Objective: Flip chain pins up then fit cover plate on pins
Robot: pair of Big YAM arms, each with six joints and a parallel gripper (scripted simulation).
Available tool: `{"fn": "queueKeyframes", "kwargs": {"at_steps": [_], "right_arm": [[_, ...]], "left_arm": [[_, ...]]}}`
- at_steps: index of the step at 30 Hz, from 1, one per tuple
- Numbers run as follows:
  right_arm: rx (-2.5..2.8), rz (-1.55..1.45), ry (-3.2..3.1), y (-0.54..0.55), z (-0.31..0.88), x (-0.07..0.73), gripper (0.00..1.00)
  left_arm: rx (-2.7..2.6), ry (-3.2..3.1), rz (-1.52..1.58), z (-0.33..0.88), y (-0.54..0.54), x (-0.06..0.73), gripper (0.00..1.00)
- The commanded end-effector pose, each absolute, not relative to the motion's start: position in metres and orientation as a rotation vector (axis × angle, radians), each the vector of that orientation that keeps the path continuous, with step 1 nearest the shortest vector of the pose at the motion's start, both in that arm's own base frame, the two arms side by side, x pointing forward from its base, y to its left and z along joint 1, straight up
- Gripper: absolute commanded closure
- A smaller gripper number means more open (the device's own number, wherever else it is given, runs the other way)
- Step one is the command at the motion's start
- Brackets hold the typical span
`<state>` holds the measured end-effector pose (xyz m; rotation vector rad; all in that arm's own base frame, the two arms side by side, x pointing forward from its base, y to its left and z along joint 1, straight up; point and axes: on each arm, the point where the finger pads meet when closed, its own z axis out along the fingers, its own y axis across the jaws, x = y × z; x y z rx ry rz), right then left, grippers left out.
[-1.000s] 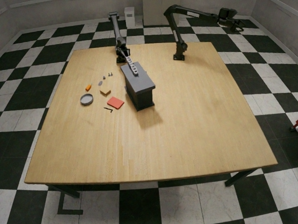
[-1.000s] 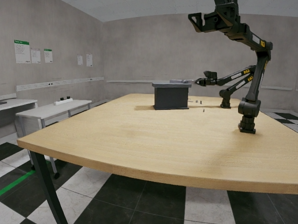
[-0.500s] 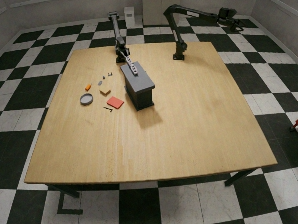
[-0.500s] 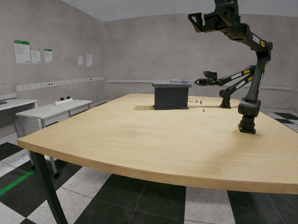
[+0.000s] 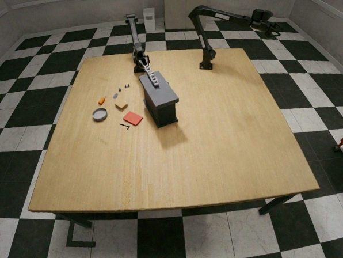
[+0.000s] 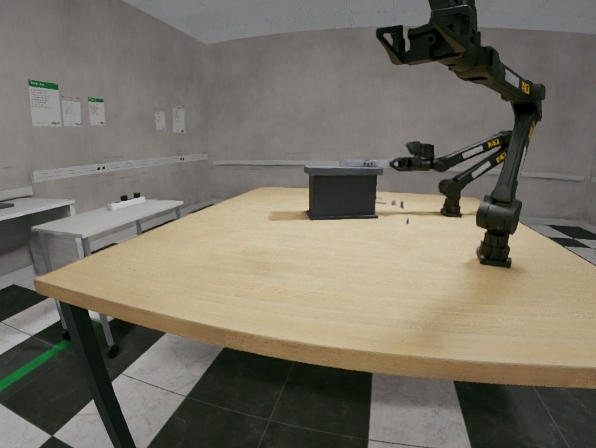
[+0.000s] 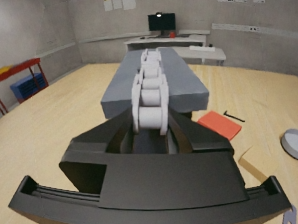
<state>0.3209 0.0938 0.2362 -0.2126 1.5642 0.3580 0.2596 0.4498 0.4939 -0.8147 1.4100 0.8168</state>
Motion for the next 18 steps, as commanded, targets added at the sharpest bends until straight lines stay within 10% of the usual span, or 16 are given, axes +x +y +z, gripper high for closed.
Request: {"fn": "queueKeyframes", "kwargs": {"at_steps": [1, 18], "right_arm": [[-0.166, 0.391, 1.499, 0.0919, 0.2776, 0.3316, 0.81], [-0.085, 0.476, 1.518, 0.0902, 0.2787, 0.3328, 0.81]], "left_arm": [[-0.774, 1.341, 0.836, 0.5338, 0.4446, 0.2595, 0.0], [-0.774, 1.341, 0.836, 0.5338, 0.4446, 0.2595, 0.0]]}}
